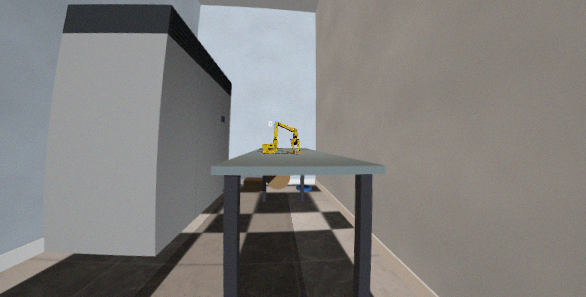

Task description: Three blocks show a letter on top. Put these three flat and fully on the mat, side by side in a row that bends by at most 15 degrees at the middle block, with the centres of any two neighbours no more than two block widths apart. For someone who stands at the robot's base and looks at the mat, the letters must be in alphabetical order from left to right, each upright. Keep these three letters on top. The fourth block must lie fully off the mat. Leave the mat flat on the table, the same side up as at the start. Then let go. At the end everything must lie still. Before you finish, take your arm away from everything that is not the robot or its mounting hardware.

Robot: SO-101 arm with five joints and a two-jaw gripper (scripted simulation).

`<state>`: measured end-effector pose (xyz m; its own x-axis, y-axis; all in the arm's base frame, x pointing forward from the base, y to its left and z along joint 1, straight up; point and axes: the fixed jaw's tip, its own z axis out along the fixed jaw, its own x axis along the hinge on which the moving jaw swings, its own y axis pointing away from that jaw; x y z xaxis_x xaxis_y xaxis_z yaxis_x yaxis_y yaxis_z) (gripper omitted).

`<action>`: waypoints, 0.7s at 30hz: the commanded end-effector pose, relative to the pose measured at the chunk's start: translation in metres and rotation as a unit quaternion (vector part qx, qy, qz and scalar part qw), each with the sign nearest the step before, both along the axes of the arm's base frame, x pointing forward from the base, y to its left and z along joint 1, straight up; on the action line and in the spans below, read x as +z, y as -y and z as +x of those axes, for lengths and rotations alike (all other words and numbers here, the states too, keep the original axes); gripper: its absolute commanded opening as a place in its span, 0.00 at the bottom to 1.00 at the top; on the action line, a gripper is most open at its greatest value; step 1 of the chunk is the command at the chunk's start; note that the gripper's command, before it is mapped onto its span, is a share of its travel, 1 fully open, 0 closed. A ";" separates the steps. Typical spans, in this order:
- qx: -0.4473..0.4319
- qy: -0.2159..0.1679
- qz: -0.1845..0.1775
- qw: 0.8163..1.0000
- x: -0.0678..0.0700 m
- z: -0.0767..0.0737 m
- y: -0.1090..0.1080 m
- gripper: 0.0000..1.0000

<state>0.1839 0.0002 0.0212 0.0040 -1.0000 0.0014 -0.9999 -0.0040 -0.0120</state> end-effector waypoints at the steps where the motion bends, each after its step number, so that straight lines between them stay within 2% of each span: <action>1: 0.005 0.056 0.001 0.998 0.015 0.016 -0.001 0.18; 21: 0.005 0.056 0.001 0.998 0.015 0.016 -0.001 0.34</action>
<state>0.1839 0.0002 0.0212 0.0040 -1.0000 0.0014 -0.9999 -0.0040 -0.0125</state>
